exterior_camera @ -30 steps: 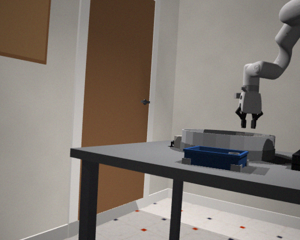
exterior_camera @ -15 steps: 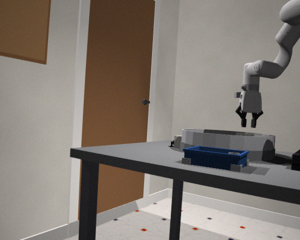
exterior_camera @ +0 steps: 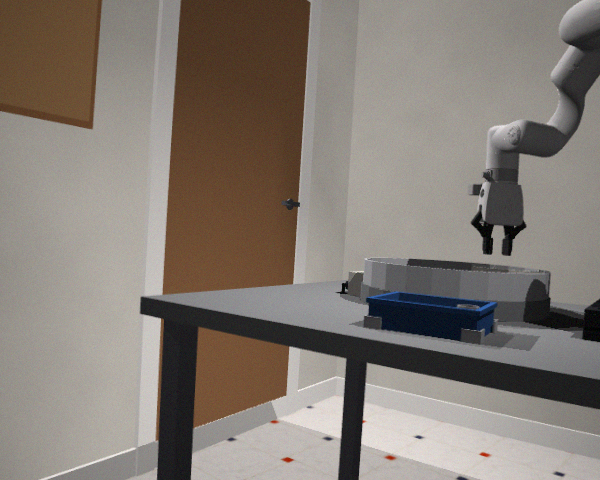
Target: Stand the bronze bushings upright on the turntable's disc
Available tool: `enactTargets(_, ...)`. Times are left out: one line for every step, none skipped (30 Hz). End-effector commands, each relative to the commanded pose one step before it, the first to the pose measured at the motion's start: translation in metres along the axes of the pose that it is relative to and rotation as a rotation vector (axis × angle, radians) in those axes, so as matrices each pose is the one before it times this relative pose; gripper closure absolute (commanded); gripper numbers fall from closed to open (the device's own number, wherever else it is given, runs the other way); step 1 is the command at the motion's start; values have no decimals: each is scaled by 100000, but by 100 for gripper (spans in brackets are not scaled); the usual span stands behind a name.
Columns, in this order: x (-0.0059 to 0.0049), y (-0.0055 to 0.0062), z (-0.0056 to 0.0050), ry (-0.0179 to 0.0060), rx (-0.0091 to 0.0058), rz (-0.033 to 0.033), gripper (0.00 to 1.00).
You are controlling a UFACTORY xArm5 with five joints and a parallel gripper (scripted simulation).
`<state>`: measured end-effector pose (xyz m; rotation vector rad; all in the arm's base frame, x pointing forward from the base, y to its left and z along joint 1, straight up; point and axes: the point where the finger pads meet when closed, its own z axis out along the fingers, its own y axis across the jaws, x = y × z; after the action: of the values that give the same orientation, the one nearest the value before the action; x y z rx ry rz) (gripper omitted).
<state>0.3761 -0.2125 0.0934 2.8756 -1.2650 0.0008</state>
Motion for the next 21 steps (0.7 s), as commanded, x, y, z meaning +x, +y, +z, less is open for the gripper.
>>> enactTargets(-26,-264,-162,430,147,909,52)
enactTargets(-61,-75,-1,-1,1,327,52)
enactTargets(-72,-87,-1,-1,1,379,52)
enactTargets(-83,-99,-1,-1,1,434,52)
enactTargets(-94,-111,-1,-1,1,491,52)
enactTargets(-106,-123,-1,-1,1,550,52)
enactTargets(-119,-135,-1,-2,1,611,52)
enactTargets(-133,-148,-1,-2,2,673,52)
enactTargets(-148,-160,-1,-2,2,737,52)
enactTargets(-163,-171,-1,-2,2,802,52)
enactTargets(0,0,0,0,0,0,52)
enactTargets(0,0,0,0,0,0,52)
enactTargets(-178,-183,-1,-2,2,868,52)
enactTargets(-195,-193,-1,-3,2,935,52)
enactTargets(-212,-204,-1,-3,2,1002,52)
enactTargets(-229,-213,-1,-3,2,1070,52)
enactTargets(-248,-221,0,-3,2,1138,52)
enactTargets(-266,-228,0,-4,2,1206,52)
enactTargets(-286,-235,1,-4,2,1274,52)
enactTargets(-291,-258,-1,-4,2,1322,52)
enactTargets(-299,-279,-3,-5,2,1371,52)
